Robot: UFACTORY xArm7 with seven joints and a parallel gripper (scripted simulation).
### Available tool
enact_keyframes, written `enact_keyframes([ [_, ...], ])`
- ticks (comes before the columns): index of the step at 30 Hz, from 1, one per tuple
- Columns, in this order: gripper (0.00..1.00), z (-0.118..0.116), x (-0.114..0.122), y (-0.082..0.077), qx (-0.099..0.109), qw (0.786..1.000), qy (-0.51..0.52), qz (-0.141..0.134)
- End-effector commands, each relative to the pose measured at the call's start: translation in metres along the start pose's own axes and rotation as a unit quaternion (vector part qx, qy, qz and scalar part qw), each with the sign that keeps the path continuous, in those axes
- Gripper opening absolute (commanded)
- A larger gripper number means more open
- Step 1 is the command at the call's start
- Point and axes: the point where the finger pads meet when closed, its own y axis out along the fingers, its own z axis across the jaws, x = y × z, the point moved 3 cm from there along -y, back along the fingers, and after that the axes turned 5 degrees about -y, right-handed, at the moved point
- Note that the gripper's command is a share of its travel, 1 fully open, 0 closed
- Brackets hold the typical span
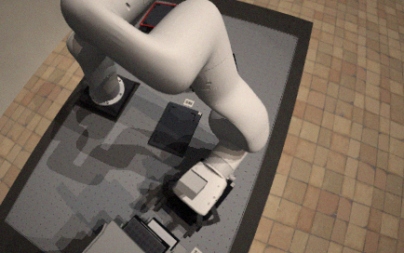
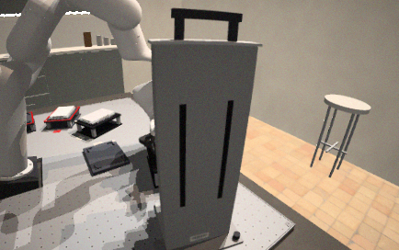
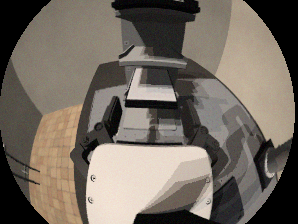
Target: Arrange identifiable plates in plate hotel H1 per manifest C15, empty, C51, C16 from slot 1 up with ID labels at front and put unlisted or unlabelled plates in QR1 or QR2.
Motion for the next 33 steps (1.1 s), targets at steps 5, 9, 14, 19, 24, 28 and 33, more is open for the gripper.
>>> enact_keyframes([
  [5,1.0,-0.001,-0.001,0.004,0.0,1.0,0.002,0.0],
  [9,1.0,-0.001,-0.001,0.004,0.0,1.0,0.002,0.0],
  [14,1.0,-0.001,-0.001,0.007,0.0,1.0,0.002,0.0],
  [19,1.0,-0.001,-0.001,0.01,0.0,1.0,0.002,0.0],
  [24,1.0,-0.001,-0.001,0.012,0.0,1.0,0.002,0.0],
  [28,1.0,-0.001,-0.001,0.015,0.0,1.0,0.002,0.0],
  [33,1.0,-0.001,-0.001,0.018,0.0,1.0,0.002,0.0],
])
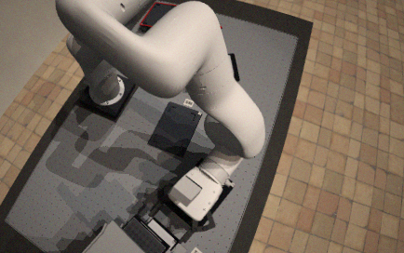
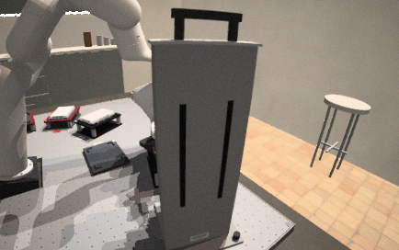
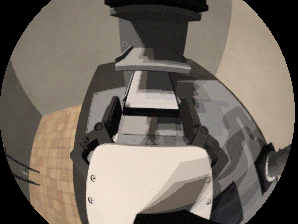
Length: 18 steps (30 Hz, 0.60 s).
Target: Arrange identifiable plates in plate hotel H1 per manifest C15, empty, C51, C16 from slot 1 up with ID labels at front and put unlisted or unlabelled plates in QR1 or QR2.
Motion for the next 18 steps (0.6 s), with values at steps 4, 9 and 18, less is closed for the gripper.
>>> enact_keyframes([
  [4,1.0,-0.001,-0.001,0.004,0.0,1.0,0.002,0.0],
  [9,1.0,-0.001,-0.001,0.007,0.0,1.0,0.002,0.0],
  [18,1.0,-0.001,-0.001,0.013,0.0,1.0,0.002,0.0],
])
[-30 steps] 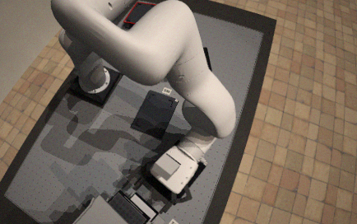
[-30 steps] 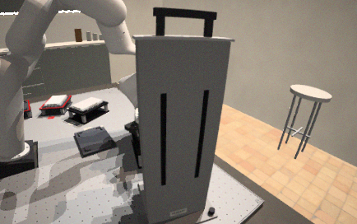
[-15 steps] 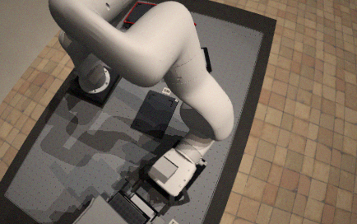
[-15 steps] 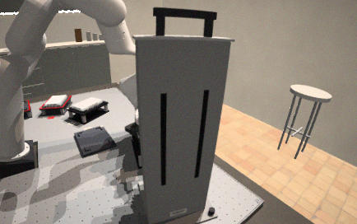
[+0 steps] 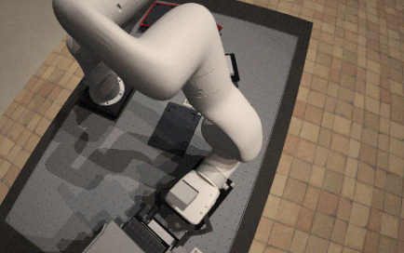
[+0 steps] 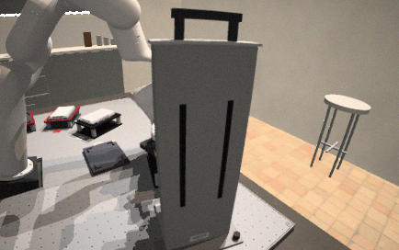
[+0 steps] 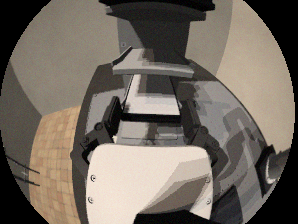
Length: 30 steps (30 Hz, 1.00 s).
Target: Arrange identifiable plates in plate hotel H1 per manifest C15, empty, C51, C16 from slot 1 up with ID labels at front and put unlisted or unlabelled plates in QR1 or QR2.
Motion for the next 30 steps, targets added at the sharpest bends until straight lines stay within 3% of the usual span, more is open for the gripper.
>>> enact_keyframes([
  [1,1.0,-0.0007,-0.0013,0.0025,0.0,1.0,0.002,0.0],
  [29,1.0,-0.0008,-0.0013,0.0072,0.0,1.0,0.002,0.0],
  [30,0.0,-0.0007,-0.0013,0.0066,0.0,1.0,0.002,0.0],
])
